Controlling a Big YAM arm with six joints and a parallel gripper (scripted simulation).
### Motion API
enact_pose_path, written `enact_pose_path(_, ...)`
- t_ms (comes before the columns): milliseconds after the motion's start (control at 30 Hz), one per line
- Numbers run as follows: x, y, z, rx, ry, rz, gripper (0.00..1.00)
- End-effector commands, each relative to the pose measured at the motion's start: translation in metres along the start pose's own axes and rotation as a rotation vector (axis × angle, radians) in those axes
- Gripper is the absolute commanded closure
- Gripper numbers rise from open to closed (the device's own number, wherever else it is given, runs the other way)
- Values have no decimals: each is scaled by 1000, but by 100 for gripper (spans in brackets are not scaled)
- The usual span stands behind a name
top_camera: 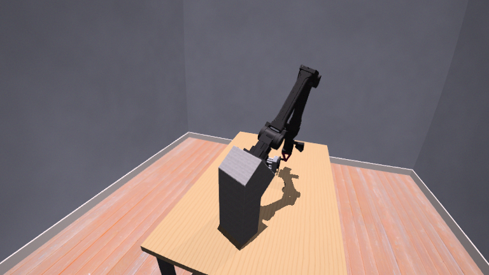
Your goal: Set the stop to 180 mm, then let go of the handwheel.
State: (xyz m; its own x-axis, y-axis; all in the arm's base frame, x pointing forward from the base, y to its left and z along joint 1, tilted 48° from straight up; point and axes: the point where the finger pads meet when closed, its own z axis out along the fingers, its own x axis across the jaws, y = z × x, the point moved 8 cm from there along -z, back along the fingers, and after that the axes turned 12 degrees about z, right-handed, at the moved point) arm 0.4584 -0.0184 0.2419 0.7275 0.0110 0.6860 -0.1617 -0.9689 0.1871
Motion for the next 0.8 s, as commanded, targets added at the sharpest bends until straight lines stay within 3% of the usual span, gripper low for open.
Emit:
enact_pose_path(0,48,-7,-33,21,125,16,94)
enact_pose_path(133,46,-13,-13,23,93,6,94)
enact_pose_path(233,49,-13,-11,24,93,5,94)
enact_pose_path(333,58,-9,-28,25,133,16,94)
enact_pose_path(500,57,-10,-25,24,127,14,94)
enact_pose_path(567,52,-14,-7,24,93,3,94)
enact_pose_path(767,62,-17,9,24,93,-9,94)
